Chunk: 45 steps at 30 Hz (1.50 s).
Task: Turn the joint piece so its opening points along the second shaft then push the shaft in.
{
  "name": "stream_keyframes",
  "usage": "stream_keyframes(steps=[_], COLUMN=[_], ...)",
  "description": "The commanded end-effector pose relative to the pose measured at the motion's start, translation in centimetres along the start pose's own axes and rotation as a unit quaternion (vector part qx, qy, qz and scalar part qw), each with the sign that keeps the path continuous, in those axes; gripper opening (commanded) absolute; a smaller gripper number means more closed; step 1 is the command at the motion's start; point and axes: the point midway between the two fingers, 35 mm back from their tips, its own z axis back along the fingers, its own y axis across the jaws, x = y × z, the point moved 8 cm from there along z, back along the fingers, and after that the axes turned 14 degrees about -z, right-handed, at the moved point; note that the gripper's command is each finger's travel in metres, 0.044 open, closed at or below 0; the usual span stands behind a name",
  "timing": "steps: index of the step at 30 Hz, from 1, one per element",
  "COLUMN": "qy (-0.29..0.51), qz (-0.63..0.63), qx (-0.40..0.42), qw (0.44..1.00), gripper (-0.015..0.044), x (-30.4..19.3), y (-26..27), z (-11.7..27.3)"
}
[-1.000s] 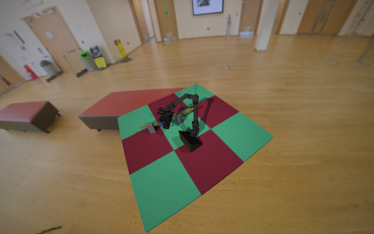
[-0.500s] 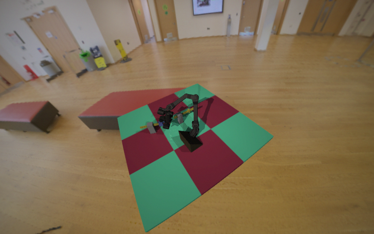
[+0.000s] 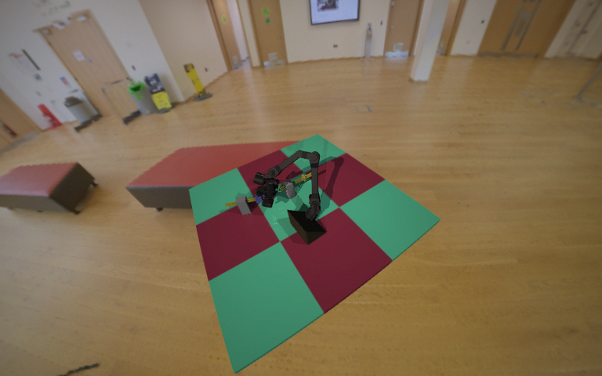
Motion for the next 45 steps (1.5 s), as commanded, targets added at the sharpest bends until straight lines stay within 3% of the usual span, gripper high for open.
stream_keyframes(steps=[1,41,45], qy=[0.000,0.000,0.000], qz=[0.002,0.002,0.000], qx=[0.000,0.000,0.000], qw=[1.000,1.000,1.000], gripper=[0.0182,0.0182,0.0147], x=[0.00,0.00,0.00], y=[0.02,0.02,0.00], z=[-0.04,-0.04,0.00])
